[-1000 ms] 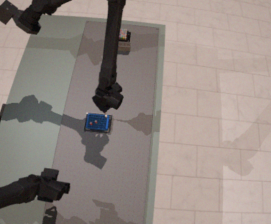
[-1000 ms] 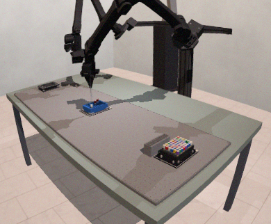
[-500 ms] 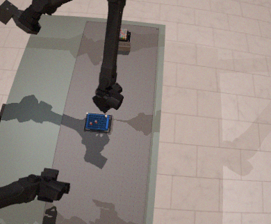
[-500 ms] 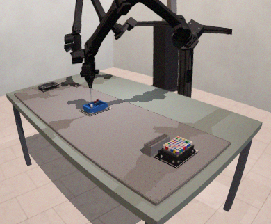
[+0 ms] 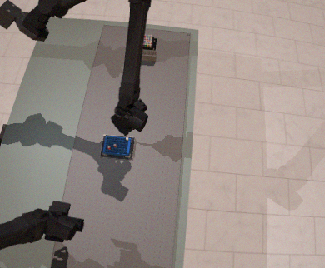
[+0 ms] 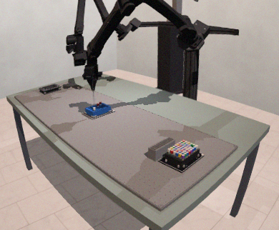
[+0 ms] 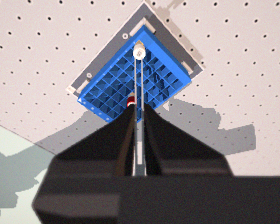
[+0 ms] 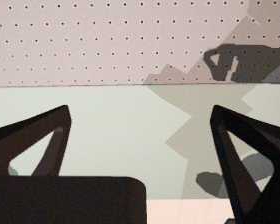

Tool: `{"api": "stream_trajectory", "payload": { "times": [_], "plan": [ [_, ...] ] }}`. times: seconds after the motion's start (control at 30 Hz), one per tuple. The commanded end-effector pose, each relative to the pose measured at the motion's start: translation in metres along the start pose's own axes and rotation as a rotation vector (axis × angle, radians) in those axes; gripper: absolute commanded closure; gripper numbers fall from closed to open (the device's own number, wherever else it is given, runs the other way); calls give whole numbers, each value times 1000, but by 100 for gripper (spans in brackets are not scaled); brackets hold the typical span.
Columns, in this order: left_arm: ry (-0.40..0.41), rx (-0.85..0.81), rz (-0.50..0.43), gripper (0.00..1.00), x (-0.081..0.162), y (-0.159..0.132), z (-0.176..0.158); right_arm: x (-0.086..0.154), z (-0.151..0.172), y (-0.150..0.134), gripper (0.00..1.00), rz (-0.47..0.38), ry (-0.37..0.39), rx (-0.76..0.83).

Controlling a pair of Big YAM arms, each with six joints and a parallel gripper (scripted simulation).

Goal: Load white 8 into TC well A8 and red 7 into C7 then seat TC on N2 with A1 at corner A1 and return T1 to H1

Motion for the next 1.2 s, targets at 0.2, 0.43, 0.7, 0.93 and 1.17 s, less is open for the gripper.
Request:
{"api": "stream_trajectory", "payload": {
  "times": [0.2,0.43,0.7,0.93,1.17],
  "plan": [
    [8,10,0,93,-15,5,-1,2,0,5,0,-5,1,14],
    [7,11,-1,93,-16,5,-2,2,0,5,0,-5,1,14],
    [8,9,0,93,-18,4,-1,2,0,5,0,-5,1,14],
    [8,9,0,93,-19,4,0,2,0,5,0,-5,1,14],
    [9,8,0,93,-20,4,0,2,0,5,0,-5,1,14]
  ]
}}
Point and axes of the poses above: on each arm, the point where the finger pads meet when closed, its own x axis back along the fingers, its own z axis across the jaws, y = z × x, the point moved 3 cm from there along x, back along the fingers, and after that the axes turned 10 degrees about -x, right-handed, at the moved point
